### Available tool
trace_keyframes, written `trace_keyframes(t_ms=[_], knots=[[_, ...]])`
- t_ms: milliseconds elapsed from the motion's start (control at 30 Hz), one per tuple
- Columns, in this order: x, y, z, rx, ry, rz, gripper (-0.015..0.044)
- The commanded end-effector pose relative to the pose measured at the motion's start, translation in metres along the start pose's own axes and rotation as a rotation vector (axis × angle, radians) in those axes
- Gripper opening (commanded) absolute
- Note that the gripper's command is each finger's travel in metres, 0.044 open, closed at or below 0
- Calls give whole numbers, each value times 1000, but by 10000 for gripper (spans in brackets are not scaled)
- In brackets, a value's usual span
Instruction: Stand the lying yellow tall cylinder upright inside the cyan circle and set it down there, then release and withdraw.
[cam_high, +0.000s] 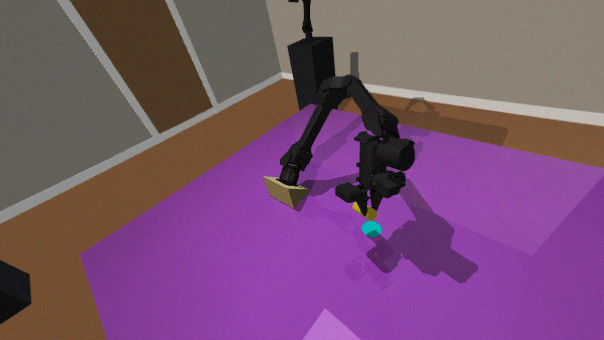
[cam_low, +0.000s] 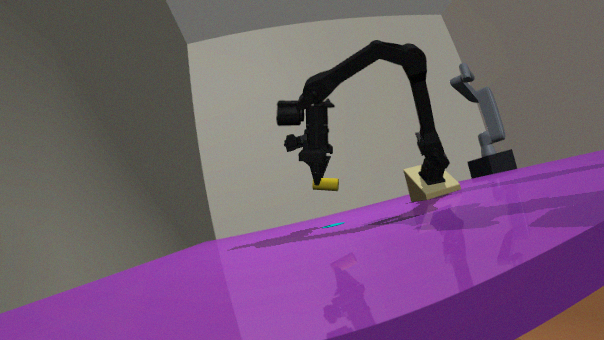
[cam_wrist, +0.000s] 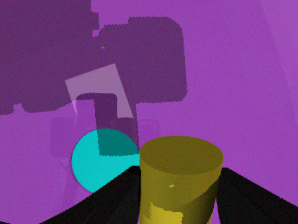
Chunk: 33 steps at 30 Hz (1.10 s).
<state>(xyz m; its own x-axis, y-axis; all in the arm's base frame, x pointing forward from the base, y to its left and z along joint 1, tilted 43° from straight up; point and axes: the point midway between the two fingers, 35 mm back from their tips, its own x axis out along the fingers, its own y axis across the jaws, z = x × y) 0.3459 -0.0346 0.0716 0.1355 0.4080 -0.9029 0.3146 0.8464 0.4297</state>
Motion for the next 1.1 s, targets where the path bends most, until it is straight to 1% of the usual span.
trace_keyframes(t_ms=[0, 1067], knots=[[-2, 1, 1, -3, -32, -14, 105], [7, 0, 4, -2, -225, -88, 105]])
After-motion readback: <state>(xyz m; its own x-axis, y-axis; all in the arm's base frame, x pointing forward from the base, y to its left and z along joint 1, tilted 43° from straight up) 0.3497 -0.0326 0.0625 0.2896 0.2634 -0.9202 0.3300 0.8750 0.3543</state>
